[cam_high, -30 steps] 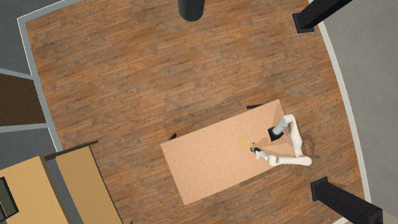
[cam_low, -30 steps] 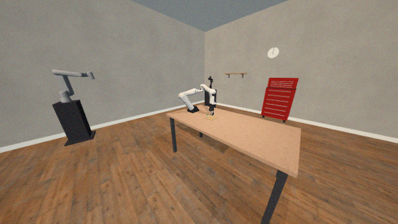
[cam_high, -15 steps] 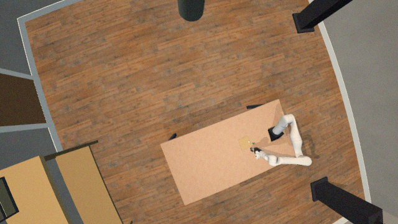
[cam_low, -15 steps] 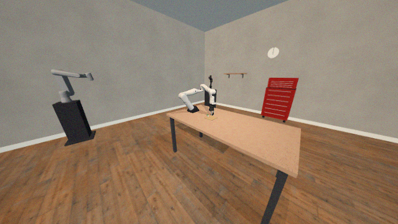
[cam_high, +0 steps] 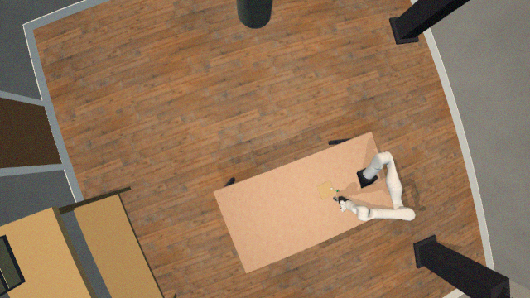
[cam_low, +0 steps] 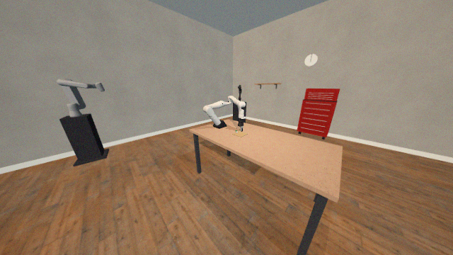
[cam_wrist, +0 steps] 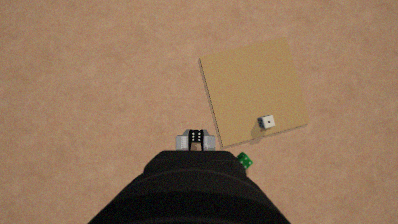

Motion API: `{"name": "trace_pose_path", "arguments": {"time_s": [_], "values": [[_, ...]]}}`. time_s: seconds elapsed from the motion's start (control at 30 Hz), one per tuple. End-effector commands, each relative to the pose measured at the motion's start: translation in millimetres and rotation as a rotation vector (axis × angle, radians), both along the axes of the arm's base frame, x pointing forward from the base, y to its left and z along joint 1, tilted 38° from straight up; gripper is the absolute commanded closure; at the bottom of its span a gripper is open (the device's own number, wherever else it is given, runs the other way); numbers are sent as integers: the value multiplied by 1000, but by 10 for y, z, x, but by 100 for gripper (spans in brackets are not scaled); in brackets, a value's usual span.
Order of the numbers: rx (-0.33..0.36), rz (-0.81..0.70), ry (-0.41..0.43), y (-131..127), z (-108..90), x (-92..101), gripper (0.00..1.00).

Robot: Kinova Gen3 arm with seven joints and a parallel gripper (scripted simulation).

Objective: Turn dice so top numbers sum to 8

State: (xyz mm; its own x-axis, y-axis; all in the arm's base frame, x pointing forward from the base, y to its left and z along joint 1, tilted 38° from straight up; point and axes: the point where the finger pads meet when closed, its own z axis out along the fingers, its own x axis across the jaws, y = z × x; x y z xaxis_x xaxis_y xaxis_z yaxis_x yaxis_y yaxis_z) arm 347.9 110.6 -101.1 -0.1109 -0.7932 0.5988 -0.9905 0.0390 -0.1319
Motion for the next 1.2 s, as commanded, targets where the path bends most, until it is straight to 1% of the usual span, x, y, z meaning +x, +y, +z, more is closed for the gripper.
{"name": "trace_pose_path", "arguments": {"time_s": [0.0, 0.8, 0.9, 0.97, 1.07, 1.17], "values": [[2, 6, -1, -13, -3, 21, 66], [2, 6, -1, -4, 9, 20, 66], [2, 6, -1, 46, 75, 13, 66], [2, 6, -1, 46, 75, 13, 66], [2, 6, -1, 146, 204, -1, 66], [2, 6, -1, 279, 378, -20, 66]]}}
